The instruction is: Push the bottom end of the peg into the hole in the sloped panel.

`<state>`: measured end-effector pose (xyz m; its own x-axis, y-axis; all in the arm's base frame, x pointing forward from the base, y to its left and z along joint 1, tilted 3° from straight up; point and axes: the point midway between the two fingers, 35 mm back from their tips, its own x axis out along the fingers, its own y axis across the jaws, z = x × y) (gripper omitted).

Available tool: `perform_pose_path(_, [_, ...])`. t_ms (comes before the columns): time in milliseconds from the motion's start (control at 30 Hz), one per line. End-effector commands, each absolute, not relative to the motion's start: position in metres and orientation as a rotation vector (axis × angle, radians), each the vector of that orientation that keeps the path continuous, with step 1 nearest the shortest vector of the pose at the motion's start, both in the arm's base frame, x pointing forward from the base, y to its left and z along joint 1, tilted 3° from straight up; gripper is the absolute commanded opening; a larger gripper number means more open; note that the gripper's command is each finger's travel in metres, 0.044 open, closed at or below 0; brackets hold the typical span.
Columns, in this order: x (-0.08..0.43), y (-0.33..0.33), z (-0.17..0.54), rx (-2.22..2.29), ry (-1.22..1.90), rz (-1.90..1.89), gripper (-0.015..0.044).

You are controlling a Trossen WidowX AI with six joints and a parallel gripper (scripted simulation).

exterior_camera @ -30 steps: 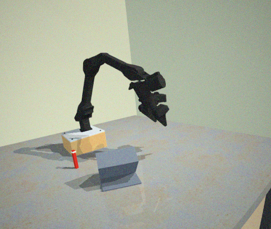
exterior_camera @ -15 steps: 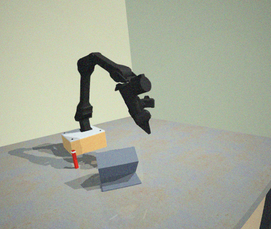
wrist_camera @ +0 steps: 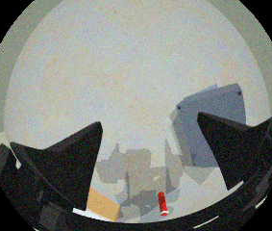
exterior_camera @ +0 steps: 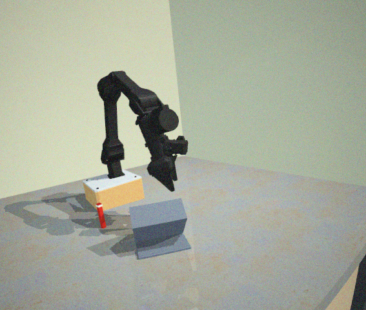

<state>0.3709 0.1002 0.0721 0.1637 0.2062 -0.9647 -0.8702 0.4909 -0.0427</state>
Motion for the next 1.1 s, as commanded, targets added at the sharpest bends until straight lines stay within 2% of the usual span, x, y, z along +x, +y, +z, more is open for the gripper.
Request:
perform_pose_path(0, [0.368,0.081,0.069,-0.699,1.194,0.815,0.0440])
perform_pose_path(467, [0.356,0.008,0.068,-0.610,1.306,0.627,0.0440])
perform_pose_path(1067, [0.313,-0.073,0.066,-0.480,1.437,0.412,0.0440])
